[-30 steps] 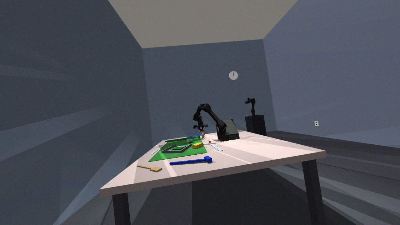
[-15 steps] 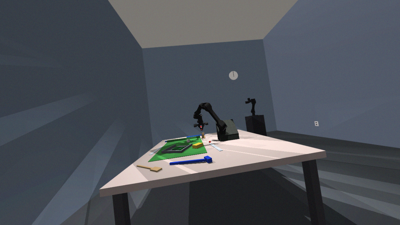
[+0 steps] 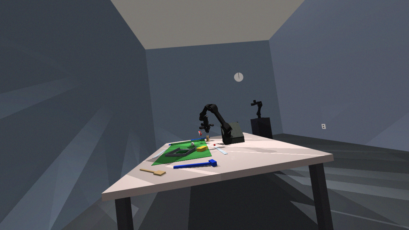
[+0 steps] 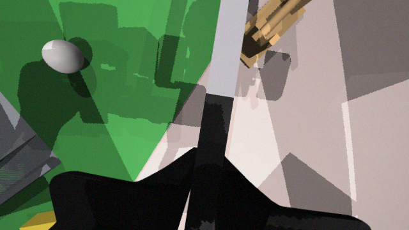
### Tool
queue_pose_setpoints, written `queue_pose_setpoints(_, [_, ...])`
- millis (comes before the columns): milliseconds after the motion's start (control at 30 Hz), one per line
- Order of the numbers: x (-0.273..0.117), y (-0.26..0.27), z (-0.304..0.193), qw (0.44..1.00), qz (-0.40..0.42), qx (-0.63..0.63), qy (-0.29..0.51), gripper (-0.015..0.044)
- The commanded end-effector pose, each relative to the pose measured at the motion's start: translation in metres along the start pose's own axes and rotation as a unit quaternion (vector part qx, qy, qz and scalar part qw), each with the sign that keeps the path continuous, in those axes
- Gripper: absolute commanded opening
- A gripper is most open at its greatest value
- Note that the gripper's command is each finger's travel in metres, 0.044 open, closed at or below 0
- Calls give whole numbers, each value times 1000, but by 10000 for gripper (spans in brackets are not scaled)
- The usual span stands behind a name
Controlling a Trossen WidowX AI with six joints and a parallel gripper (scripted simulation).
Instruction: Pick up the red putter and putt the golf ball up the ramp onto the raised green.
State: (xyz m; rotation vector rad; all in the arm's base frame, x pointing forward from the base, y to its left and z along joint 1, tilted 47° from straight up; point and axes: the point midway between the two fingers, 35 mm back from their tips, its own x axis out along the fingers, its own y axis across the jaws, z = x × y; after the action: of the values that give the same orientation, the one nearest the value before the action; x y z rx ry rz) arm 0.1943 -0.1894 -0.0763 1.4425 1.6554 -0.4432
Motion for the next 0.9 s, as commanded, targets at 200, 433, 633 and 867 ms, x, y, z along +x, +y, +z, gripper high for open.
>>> queue_pose_setpoints(200, [-11, 1, -24, 986, 25, -162, 17, 0])
queue_pose_setpoints(433, [-16, 1, -39, 962, 44, -267, 26, 0])
queue_pose_setpoints(633, [-21, 1, -52, 934, 61, -352, 29, 0])
queue_pose_setpoints(867, [-21, 1, -53, 930, 63, -361, 30, 0])
